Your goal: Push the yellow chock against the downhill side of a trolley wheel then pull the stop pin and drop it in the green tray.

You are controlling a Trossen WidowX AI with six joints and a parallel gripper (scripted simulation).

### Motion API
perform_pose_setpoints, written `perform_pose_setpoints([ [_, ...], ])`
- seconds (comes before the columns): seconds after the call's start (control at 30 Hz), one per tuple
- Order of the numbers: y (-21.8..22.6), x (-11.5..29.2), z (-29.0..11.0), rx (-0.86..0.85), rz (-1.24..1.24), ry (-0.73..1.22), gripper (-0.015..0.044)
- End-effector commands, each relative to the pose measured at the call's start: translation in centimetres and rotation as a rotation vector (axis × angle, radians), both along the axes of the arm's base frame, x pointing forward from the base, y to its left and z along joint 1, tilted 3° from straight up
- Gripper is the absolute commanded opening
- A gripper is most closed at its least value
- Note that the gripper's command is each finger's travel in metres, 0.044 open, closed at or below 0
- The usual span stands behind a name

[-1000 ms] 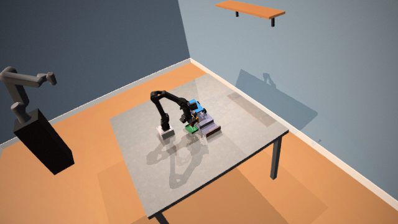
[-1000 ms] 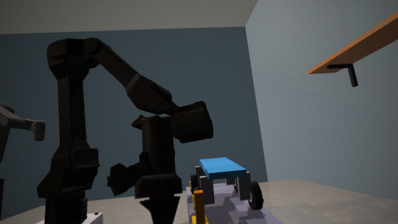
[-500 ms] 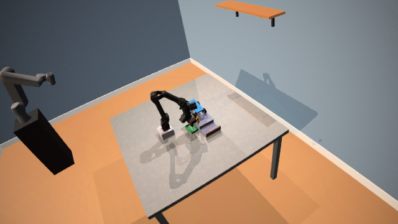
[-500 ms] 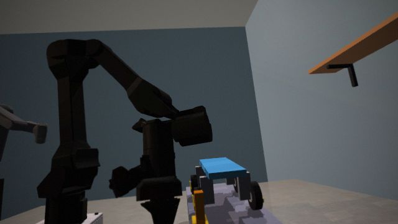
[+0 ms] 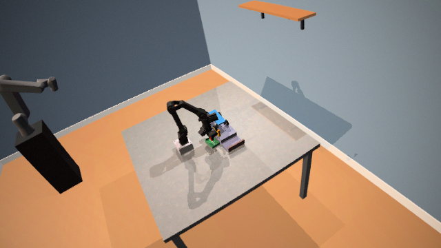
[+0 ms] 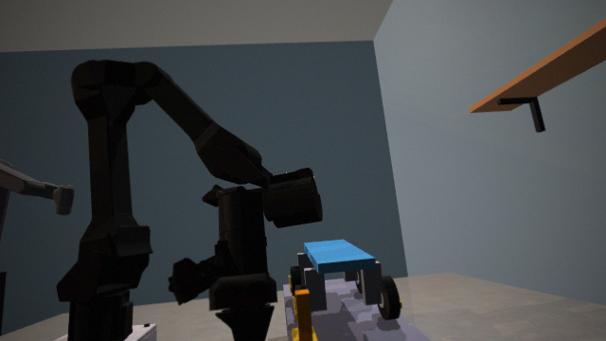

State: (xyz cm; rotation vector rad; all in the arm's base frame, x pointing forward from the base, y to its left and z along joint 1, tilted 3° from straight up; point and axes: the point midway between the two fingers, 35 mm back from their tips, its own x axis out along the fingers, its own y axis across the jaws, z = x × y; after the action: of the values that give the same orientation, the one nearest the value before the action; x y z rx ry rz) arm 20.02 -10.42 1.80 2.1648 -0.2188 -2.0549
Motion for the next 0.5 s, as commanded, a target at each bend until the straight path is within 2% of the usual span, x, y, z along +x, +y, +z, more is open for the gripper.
perform_pose_setpoints([
  [0.0, 0.20, -0.02, -0.23, -0.004, -0.005, 0.001, 0.0190],
  [0.47, 0.86, -0.04, -0.89, -0.003, -0.005, 0.001, 0.0190],
])
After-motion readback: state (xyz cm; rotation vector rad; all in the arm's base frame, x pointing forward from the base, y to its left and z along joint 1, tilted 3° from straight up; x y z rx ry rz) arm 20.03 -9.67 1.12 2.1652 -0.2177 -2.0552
